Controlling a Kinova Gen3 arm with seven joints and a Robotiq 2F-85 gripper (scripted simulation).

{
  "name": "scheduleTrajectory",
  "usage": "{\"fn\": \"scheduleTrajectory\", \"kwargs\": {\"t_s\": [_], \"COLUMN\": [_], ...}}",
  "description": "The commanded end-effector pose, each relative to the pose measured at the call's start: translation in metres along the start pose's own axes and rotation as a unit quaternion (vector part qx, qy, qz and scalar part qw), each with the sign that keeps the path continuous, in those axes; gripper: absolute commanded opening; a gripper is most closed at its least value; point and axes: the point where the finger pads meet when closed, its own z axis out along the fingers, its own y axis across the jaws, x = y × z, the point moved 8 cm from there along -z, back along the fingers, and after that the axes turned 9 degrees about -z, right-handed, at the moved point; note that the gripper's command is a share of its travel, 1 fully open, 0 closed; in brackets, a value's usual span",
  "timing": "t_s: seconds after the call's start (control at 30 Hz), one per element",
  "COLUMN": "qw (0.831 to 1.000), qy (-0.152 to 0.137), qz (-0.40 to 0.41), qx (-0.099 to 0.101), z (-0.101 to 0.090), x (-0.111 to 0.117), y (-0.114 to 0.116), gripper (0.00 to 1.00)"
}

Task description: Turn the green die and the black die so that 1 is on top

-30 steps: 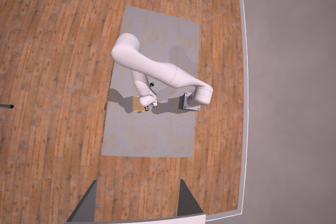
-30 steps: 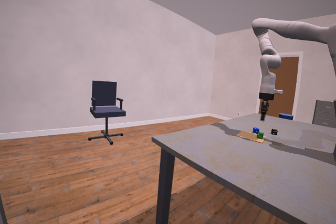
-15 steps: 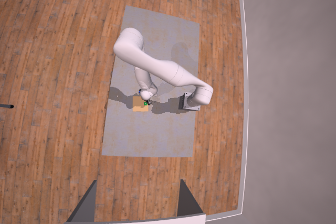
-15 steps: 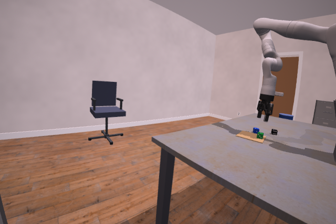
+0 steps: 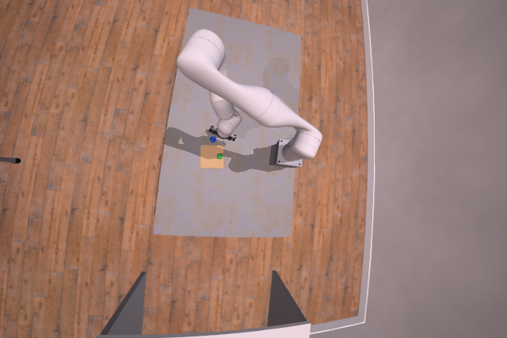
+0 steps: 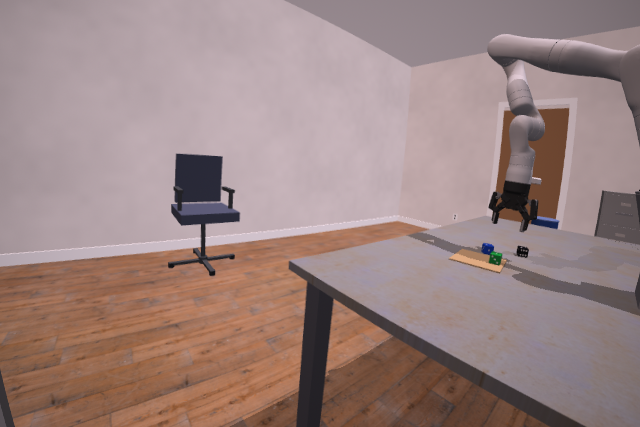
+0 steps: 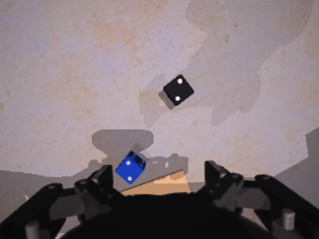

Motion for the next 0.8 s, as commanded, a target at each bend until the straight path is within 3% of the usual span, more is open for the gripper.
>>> {"fn": "scheduleTrajectory", "kwargs": {"t_s": [0.0, 0.17, 0.43, 0.77], "qw": [0.999, 0.994, 0.970, 0.953], "qy": [0.006, 0.006, 0.004, 0.002], "qz": [-0.040, -0.109, -0.243, -0.300], "qx": [-0.002, -0.008, -0.022, -0.030], "z": [-0.002, -0.004, -0.008, -0.010], "x": [0.019, 0.033, 0.061, 0.073], "y": [0.004, 0.010, 0.025, 0.033], "gripper": [1.00, 1.00, 1.00, 1.00]}}
